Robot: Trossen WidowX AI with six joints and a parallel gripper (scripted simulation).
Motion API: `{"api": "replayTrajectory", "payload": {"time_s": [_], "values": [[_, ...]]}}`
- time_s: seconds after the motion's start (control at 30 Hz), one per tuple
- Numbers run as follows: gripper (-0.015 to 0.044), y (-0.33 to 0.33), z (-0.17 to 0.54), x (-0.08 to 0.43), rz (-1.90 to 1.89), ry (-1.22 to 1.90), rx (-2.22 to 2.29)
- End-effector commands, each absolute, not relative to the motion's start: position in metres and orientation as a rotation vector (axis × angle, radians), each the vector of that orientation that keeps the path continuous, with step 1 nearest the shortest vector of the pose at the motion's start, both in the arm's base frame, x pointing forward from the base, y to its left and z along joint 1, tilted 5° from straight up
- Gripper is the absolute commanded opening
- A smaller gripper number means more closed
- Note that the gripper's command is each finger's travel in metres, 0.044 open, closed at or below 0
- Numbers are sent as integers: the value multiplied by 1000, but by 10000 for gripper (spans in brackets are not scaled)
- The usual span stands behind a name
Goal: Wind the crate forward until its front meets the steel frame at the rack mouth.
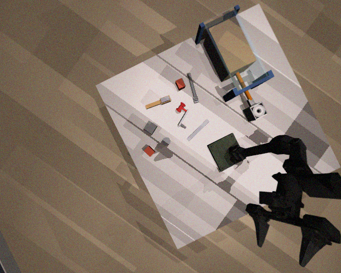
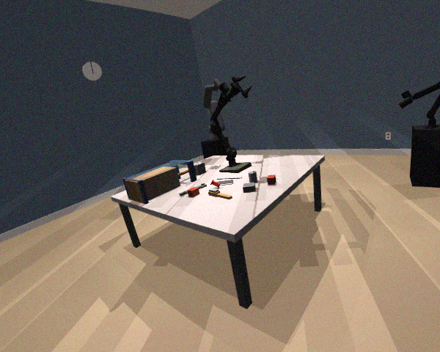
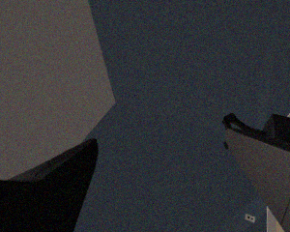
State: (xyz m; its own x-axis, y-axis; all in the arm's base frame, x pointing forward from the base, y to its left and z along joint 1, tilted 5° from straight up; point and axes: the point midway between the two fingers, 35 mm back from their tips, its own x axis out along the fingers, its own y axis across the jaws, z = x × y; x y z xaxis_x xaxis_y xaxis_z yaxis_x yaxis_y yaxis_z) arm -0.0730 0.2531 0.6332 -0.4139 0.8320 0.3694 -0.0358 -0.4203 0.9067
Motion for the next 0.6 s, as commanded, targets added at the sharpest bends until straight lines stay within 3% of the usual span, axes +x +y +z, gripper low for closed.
{"api": "replayTrajectory", "payload": {"time_s": [0.0, 0.27, 0.57], "values": [[440, 304, 599, -44, 1761, 981, 1024], [440, 375, 523, 36, 1511, 688, 620], [440, 408, 434, 131, 1294, 531, 116]]}}
